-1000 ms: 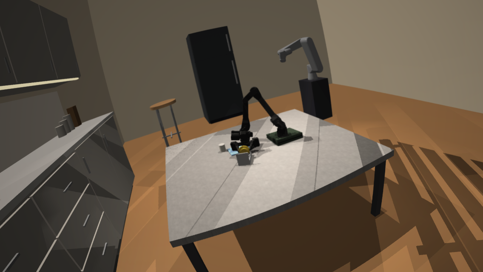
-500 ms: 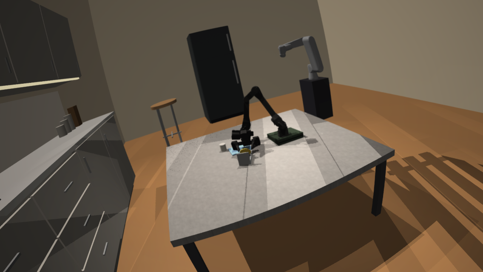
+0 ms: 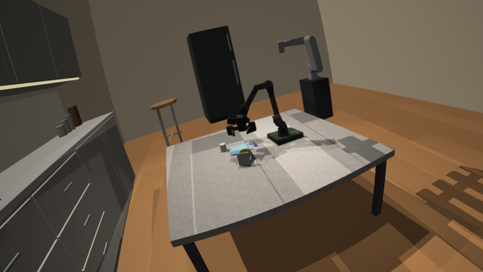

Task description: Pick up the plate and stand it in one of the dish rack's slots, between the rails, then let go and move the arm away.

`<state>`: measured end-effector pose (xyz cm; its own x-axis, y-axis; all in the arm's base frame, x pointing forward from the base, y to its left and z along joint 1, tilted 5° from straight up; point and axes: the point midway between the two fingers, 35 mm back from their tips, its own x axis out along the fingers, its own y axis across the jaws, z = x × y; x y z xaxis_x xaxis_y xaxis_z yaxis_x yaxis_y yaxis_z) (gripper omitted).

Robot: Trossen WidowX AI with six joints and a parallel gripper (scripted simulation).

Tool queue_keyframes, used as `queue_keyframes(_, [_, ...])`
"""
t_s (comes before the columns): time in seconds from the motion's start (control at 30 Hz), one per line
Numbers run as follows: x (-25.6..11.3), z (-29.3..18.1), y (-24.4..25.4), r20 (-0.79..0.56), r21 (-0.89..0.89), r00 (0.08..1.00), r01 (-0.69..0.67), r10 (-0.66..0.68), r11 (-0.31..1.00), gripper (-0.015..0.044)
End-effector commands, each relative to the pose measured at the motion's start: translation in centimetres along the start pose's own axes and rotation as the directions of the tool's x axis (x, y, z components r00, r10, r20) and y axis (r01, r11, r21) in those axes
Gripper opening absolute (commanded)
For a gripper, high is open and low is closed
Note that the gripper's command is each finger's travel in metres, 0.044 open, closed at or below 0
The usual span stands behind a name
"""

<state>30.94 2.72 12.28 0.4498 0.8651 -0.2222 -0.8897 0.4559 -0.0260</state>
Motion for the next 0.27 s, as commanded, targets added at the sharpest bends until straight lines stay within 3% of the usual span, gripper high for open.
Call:
queue_keyframes(0.0, [-0.12, 0.76, 0.01, -0.001, 0.000, 1.000, 0.001, -0.001, 1.000, 0.0400])
queue_keyframes(0.23, [-0.14, 0.71, -0.69, -0.155, 0.145, 0.988, 0.040, -0.017, 0.989, 0.0400])
